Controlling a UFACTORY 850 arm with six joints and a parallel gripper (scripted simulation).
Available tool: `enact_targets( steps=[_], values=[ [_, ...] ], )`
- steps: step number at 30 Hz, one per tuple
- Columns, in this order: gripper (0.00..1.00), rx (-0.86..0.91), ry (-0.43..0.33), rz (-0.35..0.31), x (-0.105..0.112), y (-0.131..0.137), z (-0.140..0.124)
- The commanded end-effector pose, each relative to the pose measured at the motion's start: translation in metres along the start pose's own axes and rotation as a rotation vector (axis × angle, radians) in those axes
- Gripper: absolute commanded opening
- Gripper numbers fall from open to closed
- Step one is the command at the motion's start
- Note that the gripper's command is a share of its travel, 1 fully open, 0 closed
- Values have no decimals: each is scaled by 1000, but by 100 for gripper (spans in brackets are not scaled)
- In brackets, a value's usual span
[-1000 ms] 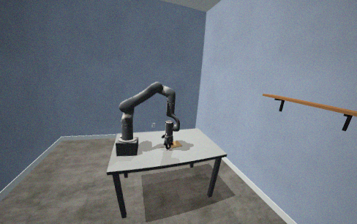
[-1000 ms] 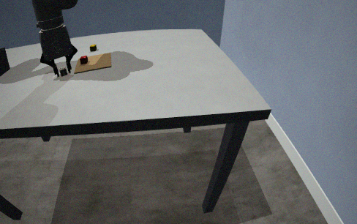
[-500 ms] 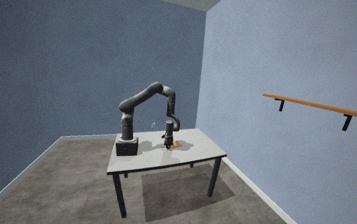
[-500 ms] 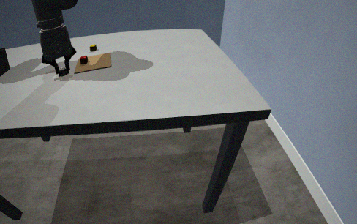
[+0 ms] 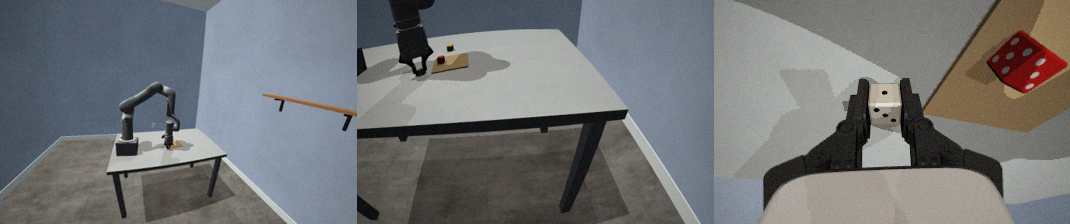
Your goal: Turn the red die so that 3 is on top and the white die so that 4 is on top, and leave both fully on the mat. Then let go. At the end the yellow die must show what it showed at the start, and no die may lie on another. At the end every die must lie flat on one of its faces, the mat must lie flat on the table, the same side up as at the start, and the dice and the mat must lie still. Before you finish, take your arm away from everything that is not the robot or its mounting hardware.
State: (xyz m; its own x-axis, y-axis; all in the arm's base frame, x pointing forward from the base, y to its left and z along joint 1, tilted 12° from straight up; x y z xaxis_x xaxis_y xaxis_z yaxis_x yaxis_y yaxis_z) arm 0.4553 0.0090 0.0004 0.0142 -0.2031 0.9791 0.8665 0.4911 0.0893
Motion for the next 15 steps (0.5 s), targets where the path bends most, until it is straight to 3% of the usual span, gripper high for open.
enact_targets(
  steps=[1, 10, 15],
  values=[
    [21, 0, -1, -1, 0, 1, 0],
    [21, 0, -1, -1, 1, 1, 0],
    [21, 0, -1, -1, 12, 1, 0]
  ],
)
Point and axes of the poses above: the point where the finger pads meet when closed, its own x axis back along the fingers, its own y axis across the jaws, z = x × y, the point moved 10 cm from there along x, back along the fingers, and after that the axes turned 6 degrees about -x, right-handed, at the moved point
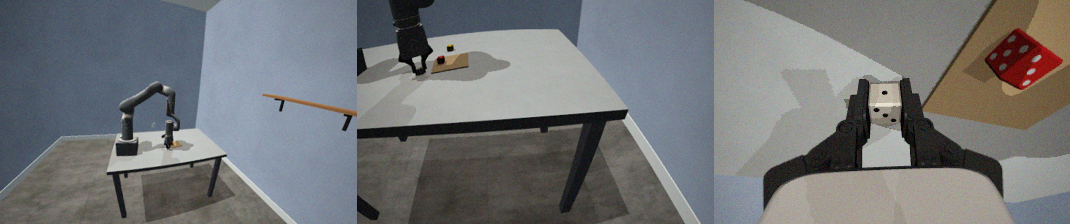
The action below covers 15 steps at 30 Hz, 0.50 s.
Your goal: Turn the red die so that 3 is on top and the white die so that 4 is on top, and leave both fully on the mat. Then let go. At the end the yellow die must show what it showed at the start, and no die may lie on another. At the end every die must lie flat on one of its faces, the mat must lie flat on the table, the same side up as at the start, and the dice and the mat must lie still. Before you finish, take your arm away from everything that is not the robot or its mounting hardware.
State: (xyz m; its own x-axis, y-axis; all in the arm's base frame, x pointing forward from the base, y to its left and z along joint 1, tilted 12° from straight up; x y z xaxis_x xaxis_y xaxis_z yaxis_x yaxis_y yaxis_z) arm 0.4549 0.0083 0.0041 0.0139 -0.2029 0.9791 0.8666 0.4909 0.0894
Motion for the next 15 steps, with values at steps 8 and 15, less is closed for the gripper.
enact_targets(
  steps=[8, 15],
  values=[
    [21, 0, -1, -1, 38, 1, -1],
    [21, 0, -1, -1, 76, 1, 0]
  ],
)
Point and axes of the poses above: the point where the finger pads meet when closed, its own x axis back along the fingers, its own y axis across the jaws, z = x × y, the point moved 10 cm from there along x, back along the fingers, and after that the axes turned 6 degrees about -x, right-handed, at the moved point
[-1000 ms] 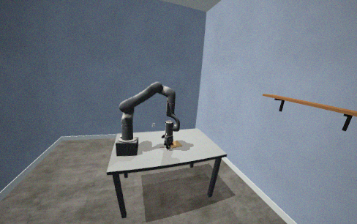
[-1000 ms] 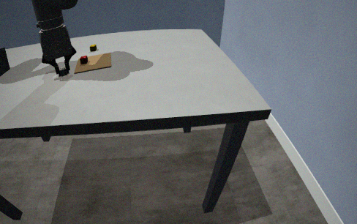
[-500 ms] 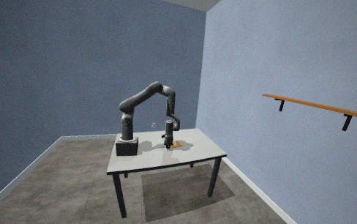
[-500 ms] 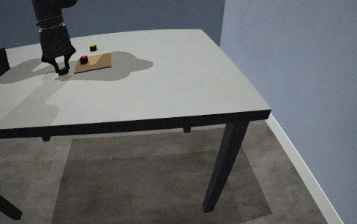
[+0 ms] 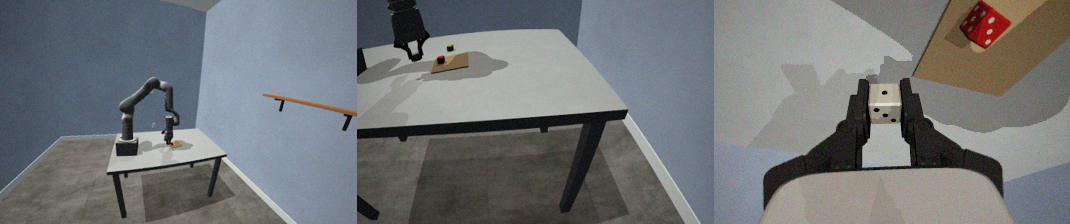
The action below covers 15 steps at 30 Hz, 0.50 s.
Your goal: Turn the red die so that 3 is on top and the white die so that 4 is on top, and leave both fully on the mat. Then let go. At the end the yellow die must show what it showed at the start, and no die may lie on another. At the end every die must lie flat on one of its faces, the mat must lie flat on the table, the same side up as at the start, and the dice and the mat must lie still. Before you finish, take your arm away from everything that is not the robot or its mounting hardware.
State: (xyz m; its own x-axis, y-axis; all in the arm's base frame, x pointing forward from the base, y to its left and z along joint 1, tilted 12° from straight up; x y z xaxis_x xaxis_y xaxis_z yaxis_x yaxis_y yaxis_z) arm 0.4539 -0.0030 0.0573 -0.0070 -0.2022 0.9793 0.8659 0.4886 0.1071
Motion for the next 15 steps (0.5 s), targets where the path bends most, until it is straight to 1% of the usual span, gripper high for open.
enact_targets(
  steps=[1, 6, 15],
  values=[
    [21, -1, 11, 17, 26, 3, -2],
    [21, -1, 11, 17, 40, 3, -2],
    [21, -1, 11, 17, 42, 3, -2]
  ],
)
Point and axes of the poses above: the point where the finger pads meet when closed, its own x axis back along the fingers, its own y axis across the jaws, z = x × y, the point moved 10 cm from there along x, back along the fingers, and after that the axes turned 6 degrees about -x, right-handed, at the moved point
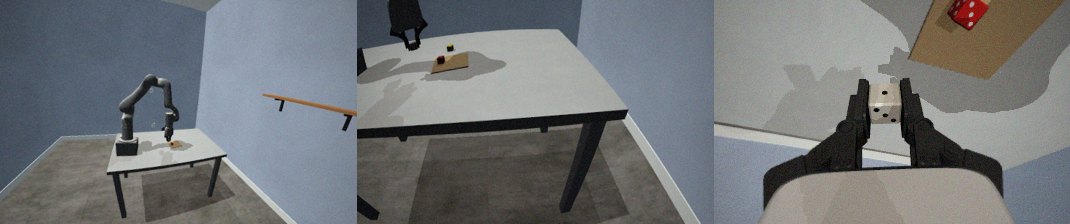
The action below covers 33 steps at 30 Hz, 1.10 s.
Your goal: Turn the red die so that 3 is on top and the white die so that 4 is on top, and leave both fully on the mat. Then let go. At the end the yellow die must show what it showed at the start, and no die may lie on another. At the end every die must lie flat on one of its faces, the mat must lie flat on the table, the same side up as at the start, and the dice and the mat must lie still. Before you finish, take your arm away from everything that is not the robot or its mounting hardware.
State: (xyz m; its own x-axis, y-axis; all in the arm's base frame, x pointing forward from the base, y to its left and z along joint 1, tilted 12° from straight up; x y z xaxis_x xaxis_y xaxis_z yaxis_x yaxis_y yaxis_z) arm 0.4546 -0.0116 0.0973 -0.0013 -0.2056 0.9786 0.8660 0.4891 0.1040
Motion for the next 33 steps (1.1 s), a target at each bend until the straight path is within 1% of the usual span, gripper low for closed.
enact_targets(
  steps=[1, 6, 8, 10, 12, 14, 15, 16, 17, 18, 19, 20, 21, 22, 24, 25, 26, 27, 29, 31, 32, 33],
  values=[
    [21, -1, 5, 14, 1, 2, -1],
    [21, -3, 5, 13, 1, 7, 2],
    [21, -9, 4, 13, 0, 19, 10],
    [21, -19, 4, 13, -1, 41, 26],
    [21, -19, 4, 13, -1, 41, 26],
    [21, -33, 4, 12, -3, 71, 51],
    [21, -33, 4, 12, -3, 71, 51],
    [21, -41, 4, 12, -5, 87, 66],
    [21, -41, 4, 12, -5, 87, 66],
    [21, -50, 5, 12, -6, 103, 84],
    [21, -50, 5, 12, -6, 103, 84],
    [21, -59, 5, 13, -7, 118, 102],
    [21, -59, 5, 13, -7, 118, 102],
    [21, -67, 5, 13, -8, 133, 122],
    [21, -67, 5, 13, -8, 133, 122],
    [21, -76, 5, 13, -9, 146, 141],
    [21, -76, 5, 13, -9, 146, 141],
    [21, -84, 5, 13, -10, 157, 160],
    [21, -84, 5, 13, -10, 157, 160],
    [21, -97, 4, 13, -12, 174, 193],
    [21, -97, 4, 13, -12, 174, 193],
    [21, -102, 4, 13, -12, 180, 205]
  ],
)
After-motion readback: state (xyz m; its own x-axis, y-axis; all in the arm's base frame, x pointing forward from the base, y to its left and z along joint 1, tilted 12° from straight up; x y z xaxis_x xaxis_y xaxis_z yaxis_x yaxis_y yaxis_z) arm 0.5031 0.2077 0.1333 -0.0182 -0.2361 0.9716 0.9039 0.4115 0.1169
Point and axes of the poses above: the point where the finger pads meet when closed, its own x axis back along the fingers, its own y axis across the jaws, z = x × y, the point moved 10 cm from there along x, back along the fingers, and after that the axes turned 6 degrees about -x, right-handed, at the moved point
